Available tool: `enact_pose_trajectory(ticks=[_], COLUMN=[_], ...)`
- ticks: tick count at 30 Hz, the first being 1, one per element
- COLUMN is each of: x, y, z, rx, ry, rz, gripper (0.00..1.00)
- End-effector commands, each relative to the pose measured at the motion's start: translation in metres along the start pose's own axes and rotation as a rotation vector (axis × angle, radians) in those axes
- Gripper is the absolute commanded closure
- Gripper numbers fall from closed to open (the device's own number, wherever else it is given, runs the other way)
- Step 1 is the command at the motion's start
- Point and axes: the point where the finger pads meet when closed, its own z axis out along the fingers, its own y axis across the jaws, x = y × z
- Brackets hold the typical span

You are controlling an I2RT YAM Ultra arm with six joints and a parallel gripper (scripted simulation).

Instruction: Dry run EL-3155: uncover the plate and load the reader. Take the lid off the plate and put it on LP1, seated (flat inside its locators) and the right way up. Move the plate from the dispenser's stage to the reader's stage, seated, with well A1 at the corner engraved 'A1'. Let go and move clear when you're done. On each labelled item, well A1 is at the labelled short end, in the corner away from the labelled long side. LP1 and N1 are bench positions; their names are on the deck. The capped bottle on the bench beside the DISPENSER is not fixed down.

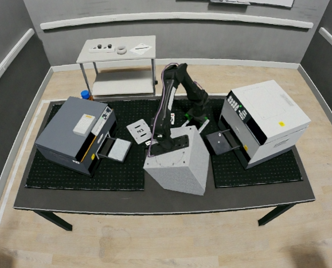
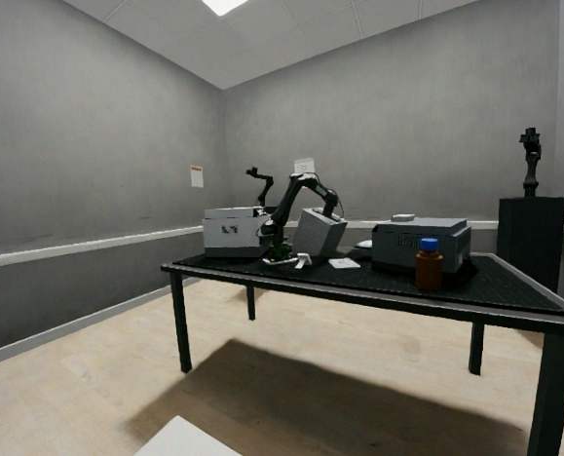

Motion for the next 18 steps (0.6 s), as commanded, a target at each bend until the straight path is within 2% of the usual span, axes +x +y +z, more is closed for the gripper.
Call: enact_pose_trajectory(ticks=[1, 18], x=[-0.0095, -0.0133], y=[0.0015, 0.0058], z=[0.0002, -0.0071], rx=[-0.007, -0.007], ry=[-0.015, -0.024], rz=[0.007, -0.001], gripper=[0.15, 0.15])
